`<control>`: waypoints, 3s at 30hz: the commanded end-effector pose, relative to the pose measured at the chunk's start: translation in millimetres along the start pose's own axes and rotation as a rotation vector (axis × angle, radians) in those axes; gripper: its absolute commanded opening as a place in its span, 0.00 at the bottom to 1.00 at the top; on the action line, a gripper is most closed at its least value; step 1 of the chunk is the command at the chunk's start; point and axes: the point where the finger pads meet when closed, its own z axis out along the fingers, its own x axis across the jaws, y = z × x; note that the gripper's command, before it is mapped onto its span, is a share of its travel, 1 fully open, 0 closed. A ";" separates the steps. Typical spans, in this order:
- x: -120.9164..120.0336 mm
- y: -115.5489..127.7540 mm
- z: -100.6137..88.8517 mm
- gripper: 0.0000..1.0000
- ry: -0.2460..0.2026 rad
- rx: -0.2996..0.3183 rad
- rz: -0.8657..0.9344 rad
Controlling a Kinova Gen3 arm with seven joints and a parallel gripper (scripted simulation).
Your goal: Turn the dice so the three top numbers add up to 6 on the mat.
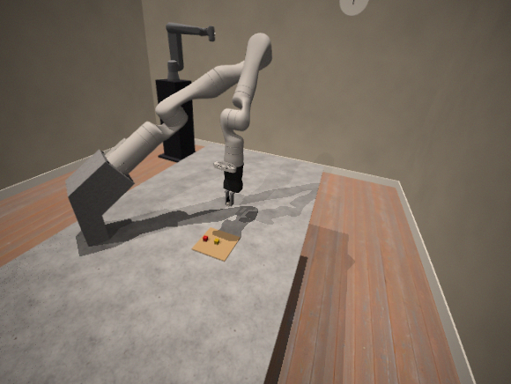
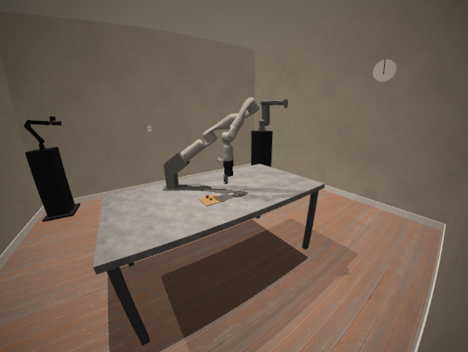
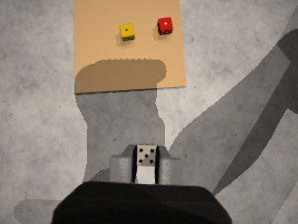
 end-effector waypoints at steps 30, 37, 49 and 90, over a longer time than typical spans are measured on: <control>-1.0 0.1 -0.3 0.34 -0.001 0.000 -0.030; -1.0 0.1 -0.3 0.34 -0.001 0.000 -0.030; -0.4 -0.2 0.2 0.34 0.002 -0.015 -0.030; -0.7 -12.4 1.8 0.34 0.007 -0.948 -0.026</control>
